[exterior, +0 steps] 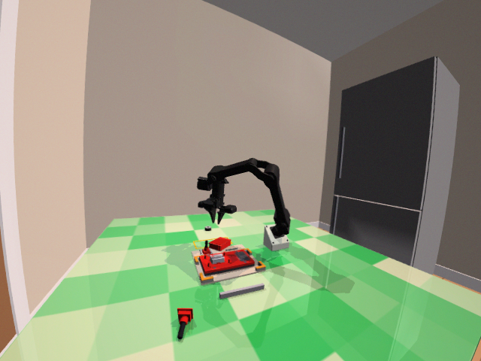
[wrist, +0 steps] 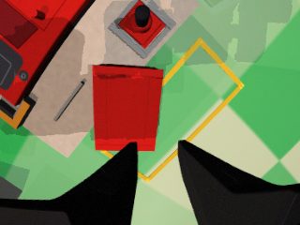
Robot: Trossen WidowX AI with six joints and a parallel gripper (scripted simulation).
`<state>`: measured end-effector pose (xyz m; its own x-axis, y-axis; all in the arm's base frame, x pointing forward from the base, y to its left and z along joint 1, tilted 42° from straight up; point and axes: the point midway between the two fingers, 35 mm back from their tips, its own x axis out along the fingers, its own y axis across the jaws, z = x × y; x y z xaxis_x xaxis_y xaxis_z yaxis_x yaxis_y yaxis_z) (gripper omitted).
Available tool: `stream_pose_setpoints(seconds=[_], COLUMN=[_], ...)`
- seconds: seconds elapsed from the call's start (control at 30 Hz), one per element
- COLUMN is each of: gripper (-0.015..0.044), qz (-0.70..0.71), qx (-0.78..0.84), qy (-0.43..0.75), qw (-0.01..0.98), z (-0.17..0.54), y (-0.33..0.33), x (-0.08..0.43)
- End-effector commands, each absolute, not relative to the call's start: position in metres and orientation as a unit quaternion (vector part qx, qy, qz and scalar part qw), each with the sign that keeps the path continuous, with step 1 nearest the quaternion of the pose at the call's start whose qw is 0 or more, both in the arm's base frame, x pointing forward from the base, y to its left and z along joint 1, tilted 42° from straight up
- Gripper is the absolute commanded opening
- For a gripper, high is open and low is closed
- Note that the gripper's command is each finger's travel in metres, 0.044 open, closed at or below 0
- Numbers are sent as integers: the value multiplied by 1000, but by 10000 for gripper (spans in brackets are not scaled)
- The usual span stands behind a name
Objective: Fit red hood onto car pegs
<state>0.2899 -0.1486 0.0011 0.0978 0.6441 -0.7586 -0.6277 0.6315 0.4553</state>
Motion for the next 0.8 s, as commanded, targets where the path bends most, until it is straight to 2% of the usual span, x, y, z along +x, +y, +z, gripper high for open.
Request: stream_pose_setpoints(seconds=[0.0,0.3,0.77], gripper=[210,440,440], qz=[417,409,409], qx=[40,51,51], qy=[533,540,540], qw=[735,733,733], z=[-9,-14,-22], y=[-125,-116,-109], x=[280,275,277])
